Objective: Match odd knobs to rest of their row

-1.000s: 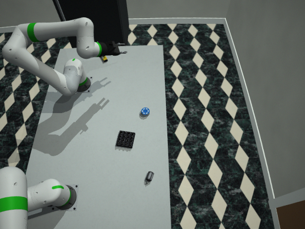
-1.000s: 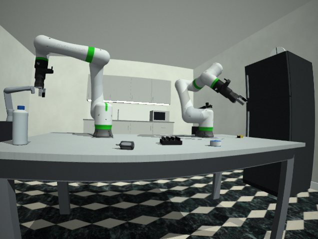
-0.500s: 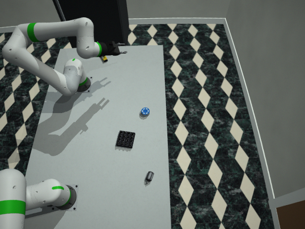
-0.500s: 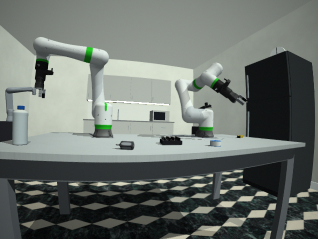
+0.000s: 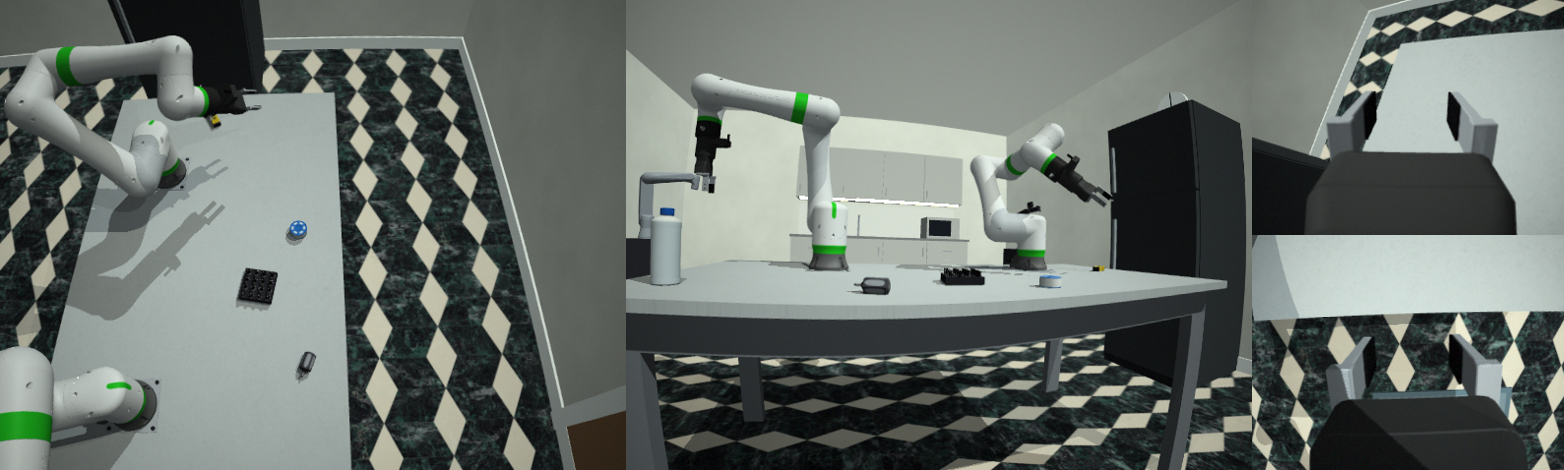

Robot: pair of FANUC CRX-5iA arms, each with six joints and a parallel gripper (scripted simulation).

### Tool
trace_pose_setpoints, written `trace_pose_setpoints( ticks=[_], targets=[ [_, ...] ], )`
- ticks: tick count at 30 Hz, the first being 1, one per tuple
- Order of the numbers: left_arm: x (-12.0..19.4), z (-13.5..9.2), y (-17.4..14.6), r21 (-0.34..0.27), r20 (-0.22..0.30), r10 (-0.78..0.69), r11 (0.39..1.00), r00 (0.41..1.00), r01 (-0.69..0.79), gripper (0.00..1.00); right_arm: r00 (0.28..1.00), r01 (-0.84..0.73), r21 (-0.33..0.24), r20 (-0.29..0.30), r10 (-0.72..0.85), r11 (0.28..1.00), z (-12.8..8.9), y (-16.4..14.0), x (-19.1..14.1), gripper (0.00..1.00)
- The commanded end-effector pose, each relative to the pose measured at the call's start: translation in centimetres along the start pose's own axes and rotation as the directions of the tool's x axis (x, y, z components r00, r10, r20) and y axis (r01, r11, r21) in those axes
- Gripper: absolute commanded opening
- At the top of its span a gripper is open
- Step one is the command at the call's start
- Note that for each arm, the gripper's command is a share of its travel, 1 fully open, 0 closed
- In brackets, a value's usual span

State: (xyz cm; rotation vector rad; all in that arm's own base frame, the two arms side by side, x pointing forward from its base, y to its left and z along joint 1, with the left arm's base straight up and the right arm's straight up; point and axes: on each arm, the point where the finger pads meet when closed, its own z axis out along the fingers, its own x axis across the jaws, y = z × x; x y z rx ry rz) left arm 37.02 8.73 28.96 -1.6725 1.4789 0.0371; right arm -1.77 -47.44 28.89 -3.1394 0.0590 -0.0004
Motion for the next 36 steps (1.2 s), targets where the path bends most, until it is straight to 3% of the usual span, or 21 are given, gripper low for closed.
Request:
trace_pose_setpoints(
  ticks=[1, 5, 15, 17, 18, 32, 34, 35, 36],
  targets=[
    [0.3, -0.1, -0.2, -0.001, -0.008, 0.0, 1.0, 1.0, 0.0, 1.0, 1.0, 0.0, -0.002, 0.0, 0.0, 1.0, -0.1, 0.0, 0.0, 1.0],
    [4.9, -0.9, -1.9, -0.026, -0.094, 0.014, 1.0, 0.995, -0.017, 1.0, 1.0, 0.0, -0.002, 0.0, 0.0, 1.0, -0.1, 0.0, 0.0, 1.0],
    [14.3, -3.2, -4.2, -0.087, -0.254, 0.038, 0.994, 0.967, -0.062, 1.0, 1.0, 0.0, -0.002, 0.0, 0.0, 1.0, -0.1, 0.0, 0.0, 1.0],
    [14.3, -3.2, -4.2, -0.087, -0.254, 0.038, 0.994, 0.967, -0.062, 1.0, 1.0, 0.0, -0.002, 0.0, 0.0, 1.0, -0.1, 0.0, 0.0, 1.0],
    [17.1, -4.0, -4.6, -0.105, -0.295, 0.044, 0.991, 0.954, -0.078, 1.0, 1.0, 0.0, -0.002, 0.0, 0.0, 1.0, -0.1, 0.0, 0.0, 1.0],
    [30.2, -8.7, -4.8, -0.198, -0.464, 0.059, 0.966, 0.884, -0.169, 1.0, 1.0, 0.0, -0.002, 0.0, 0.0, 1.0, -0.1, 0.0, 0.0, 1.0],
    [30.2, -8.7, -4.8, -0.198, -0.464, 0.059, 0.966, 0.884, -0.169, 1.0, 1.0, 0.0, -0.002, 0.0, 0.0, 1.0, -0.1, 0.0, 0.0, 1.0],
    [32.9, -9.8, -4.4, -0.217, -0.493, 0.061, 0.957, 0.868, -0.19, 1.0, 1.0, 0.0, -0.002, 0.0, 0.0, 1.0, -0.1, 0.0, 0.0, 1.0],
    [33.5, -10.1, -4.3, -0.222, -0.5, 0.061, 0.955, 0.864, -0.195, 1.0, 1.0, 0.0, -0.002, 0.0, 0.0, 1.0, -0.1, 0.0, 0.0, 1.0]
  ],
)
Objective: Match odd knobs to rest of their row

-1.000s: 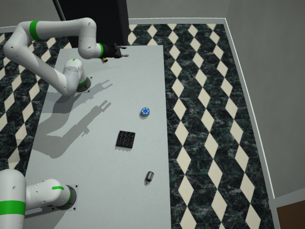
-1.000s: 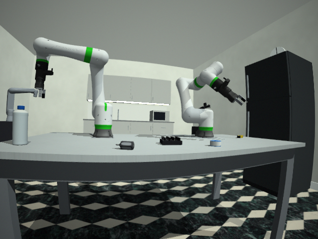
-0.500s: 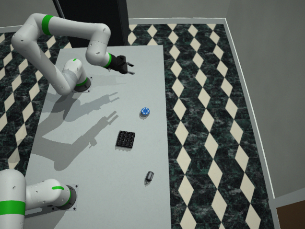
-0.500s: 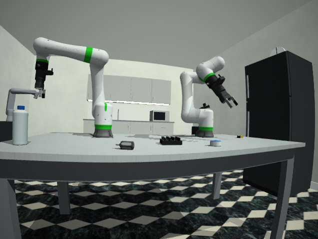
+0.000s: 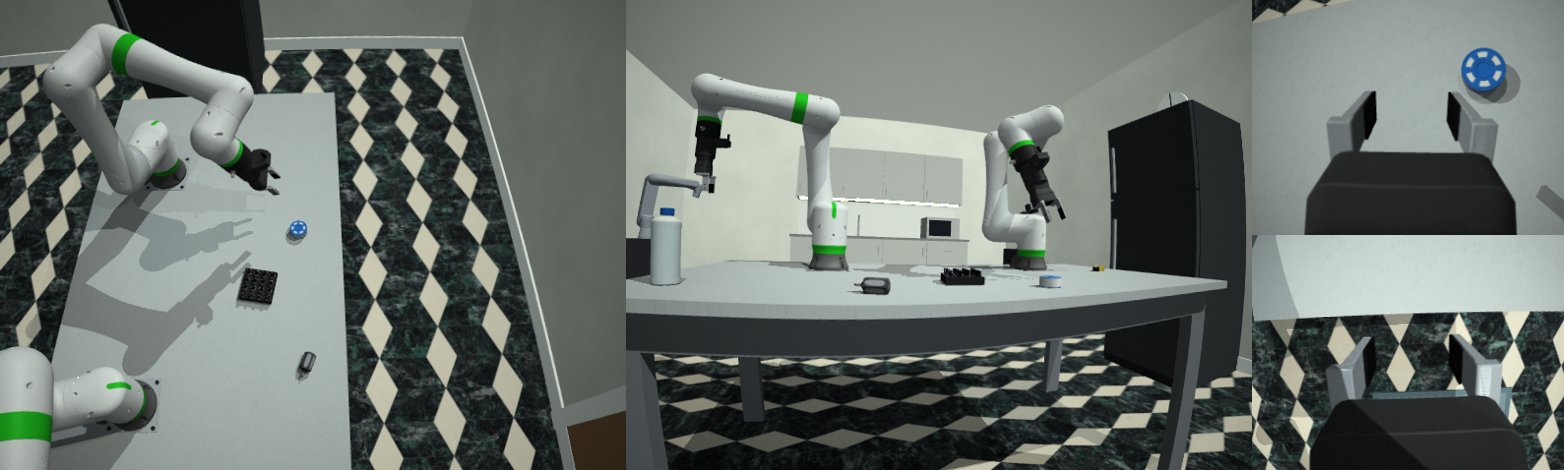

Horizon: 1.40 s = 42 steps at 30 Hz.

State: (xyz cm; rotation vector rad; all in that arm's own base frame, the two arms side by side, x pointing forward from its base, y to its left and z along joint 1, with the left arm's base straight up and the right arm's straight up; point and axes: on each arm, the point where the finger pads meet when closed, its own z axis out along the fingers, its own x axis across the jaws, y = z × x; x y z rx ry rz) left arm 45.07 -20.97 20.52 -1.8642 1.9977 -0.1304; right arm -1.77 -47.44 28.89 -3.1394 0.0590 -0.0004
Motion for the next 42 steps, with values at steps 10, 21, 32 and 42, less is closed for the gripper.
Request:
trace_pose_setpoints(
  ticks=[10, 21, 32, 42],
  targets=[
    [13.5, 1.4, 1.3, -0.134, -0.136, 0.034, 0.99, 0.99, -0.052, 1.0, 1.0, 0.0, -0.002, 0.0, 0.0, 1.0, -0.1, 0.0, 0.0, 1.0],
    [23.8, 2.4, 4.6, -0.246, -0.22, 0.046, 0.964, 0.974, -0.101, 1.0, 1.0, 0.0, -0.002, 0.0, 0.0, 1.0, -0.1, 0.0, 0.0, 1.0],
    [29.5, 3.0, 7.3, -0.311, -0.259, 0.049, 0.941, 0.965, -0.131, 1.0, 1.0, 0.0, -0.002, 0.0, 0.0, 1.0, -0.1, 0.0, 0.0, 1.0],
    [29.5, 3.0, 7.3, -0.311, -0.259, 0.049, 0.941, 0.965, -0.131, 1.0, 1.0, 0.0, -0.002, 0.0, 0.0, 1.0, -0.1, 0.0, 0.0, 1.0]
  ],
)
